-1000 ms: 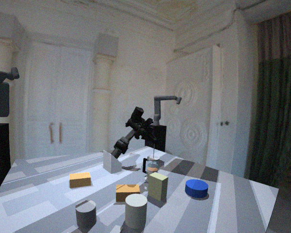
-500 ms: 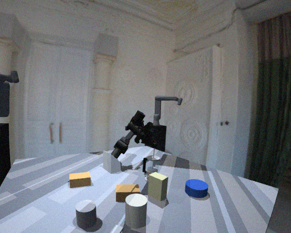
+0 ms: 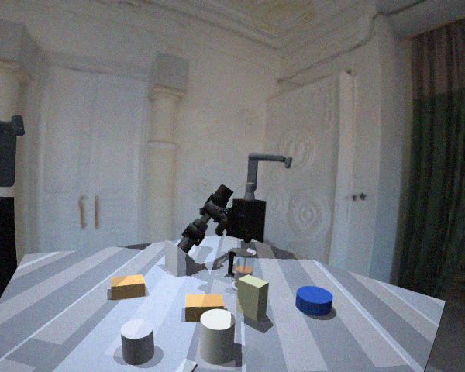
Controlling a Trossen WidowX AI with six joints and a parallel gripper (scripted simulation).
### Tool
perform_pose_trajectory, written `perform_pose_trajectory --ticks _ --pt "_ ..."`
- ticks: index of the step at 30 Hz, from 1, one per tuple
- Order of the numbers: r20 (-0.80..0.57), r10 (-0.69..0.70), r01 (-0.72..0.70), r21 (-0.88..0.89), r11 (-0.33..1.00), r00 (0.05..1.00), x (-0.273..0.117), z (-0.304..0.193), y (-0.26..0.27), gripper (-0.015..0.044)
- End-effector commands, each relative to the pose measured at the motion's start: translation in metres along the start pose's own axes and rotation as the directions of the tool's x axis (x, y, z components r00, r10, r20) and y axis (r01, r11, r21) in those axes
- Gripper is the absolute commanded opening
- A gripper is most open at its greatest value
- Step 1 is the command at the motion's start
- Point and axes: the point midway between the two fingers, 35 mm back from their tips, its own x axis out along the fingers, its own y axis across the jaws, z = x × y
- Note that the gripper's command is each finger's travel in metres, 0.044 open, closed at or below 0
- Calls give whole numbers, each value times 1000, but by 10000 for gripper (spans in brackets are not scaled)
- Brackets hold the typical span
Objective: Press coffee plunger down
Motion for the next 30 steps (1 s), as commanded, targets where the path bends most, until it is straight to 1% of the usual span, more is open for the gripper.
perform_pose_trajectory --ticks 1,10,30 --pt "-6 -8 8 32 999 1000 6 -17 -2 131" --pt "12 2 -2 36 999 1000 15 -20 2 131" --pt "12 3 -3 35 999 1000 19 -16 0 131"
